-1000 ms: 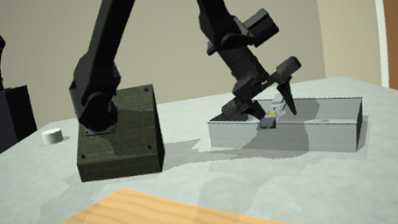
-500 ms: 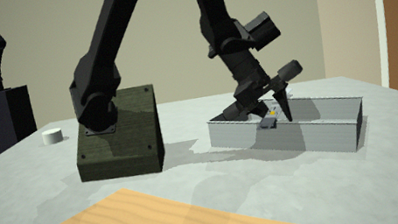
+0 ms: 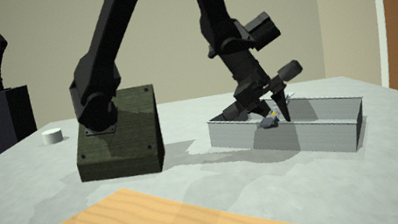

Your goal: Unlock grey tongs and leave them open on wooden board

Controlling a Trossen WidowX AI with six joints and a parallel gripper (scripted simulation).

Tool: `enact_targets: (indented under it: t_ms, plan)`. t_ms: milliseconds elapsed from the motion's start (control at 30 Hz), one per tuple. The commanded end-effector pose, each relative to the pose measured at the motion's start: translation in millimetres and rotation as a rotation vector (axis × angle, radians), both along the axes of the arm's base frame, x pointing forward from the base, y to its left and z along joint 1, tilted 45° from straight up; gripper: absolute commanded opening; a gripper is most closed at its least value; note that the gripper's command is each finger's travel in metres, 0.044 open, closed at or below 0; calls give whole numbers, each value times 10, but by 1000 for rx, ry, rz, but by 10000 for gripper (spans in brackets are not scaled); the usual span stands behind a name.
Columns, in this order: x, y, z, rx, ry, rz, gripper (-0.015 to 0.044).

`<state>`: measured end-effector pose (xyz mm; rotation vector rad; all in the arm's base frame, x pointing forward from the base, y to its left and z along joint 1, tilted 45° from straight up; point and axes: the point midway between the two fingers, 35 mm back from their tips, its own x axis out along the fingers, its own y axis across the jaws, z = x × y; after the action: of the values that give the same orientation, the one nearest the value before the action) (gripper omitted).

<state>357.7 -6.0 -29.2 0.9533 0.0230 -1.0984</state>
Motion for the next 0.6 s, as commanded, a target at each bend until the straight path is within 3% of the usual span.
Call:
enact_targets:
  t_ms: [0,267,567]
  plan:
    - [11,43,34,3,-3,0,-142]
    - [-28,534,535,3,9,4,-150]
    - [-32,547,552,3,10,4,-150]
